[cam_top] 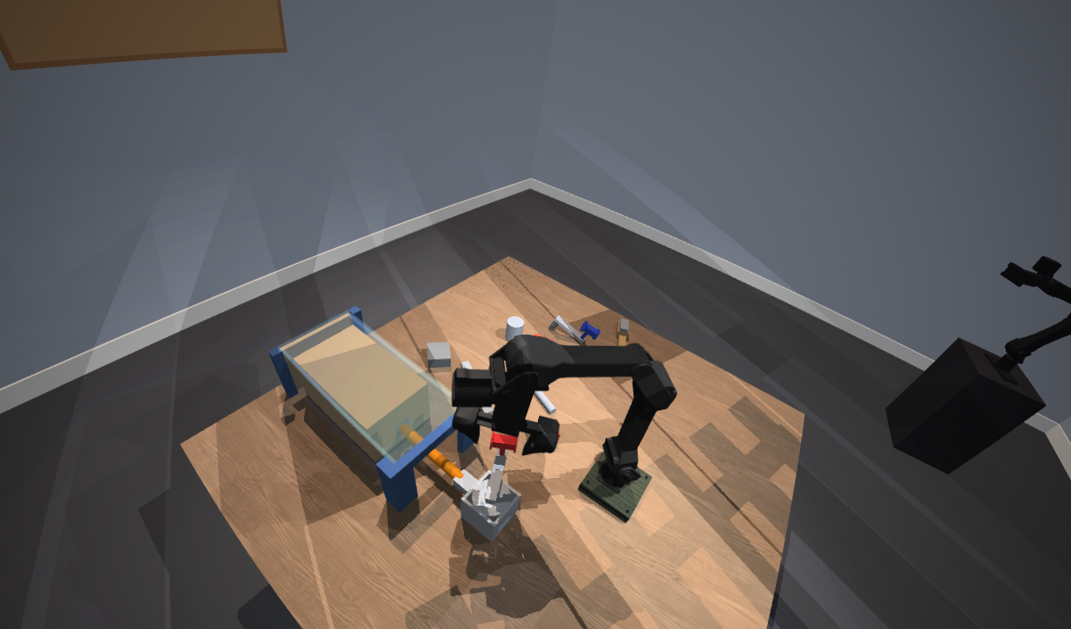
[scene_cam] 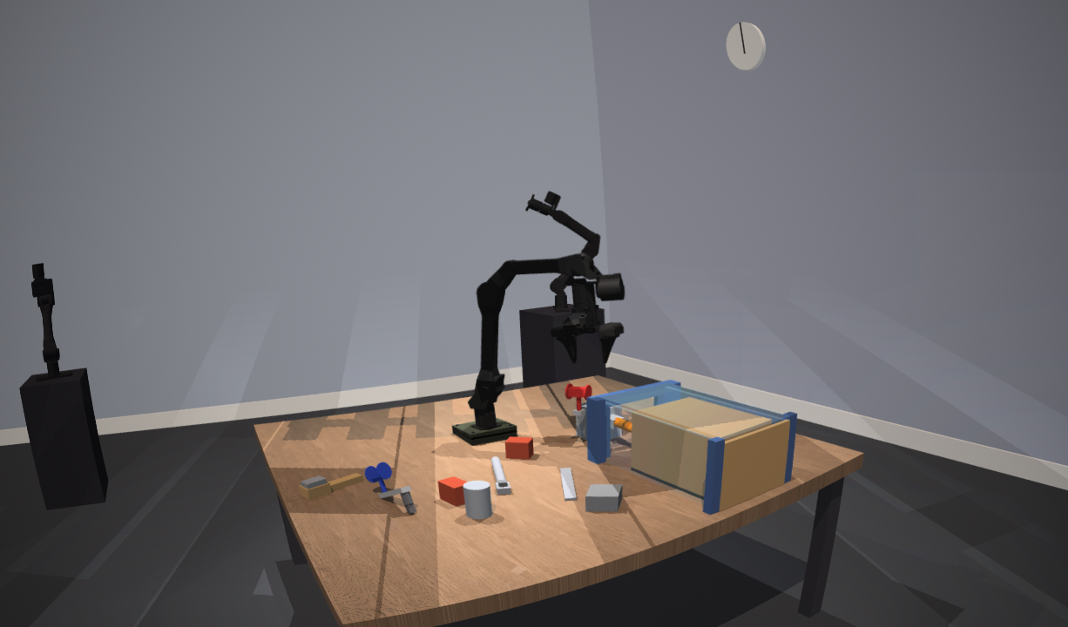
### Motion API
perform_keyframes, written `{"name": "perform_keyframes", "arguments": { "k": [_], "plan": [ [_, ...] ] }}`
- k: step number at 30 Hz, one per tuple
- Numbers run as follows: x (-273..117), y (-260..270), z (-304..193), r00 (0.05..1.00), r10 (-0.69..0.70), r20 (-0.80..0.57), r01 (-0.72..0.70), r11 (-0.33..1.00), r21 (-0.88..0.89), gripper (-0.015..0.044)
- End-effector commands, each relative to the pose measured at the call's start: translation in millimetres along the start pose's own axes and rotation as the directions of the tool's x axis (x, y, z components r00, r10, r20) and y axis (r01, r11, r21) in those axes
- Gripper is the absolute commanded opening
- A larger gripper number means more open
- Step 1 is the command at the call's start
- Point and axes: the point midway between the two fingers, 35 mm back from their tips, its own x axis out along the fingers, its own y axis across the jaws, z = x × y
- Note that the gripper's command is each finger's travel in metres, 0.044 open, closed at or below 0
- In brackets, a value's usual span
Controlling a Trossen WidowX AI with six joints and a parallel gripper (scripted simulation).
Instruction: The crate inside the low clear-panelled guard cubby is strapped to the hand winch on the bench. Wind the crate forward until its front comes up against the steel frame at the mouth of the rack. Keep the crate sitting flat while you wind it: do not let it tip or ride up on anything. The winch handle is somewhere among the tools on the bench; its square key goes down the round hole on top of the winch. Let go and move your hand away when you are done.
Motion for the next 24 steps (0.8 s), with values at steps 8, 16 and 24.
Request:
{"name": "perform_keyframes", "arguments": {
  "k": [8,16,24],
  "plan": [
    [-4.9,-2.1,0.7,1.000,-0.014,-0.005,0.014,1.000,-0.003,0.0440],
    [-3.2,-1.7,0.9,1.000,-0.013,-0.001,0.013,1.000,0.001,0.0256],
    [-3.2,-1.7,0.9,1.000,-0.013,-0.001,0.013,1.000,0.001,0.0046]
  ]
}}
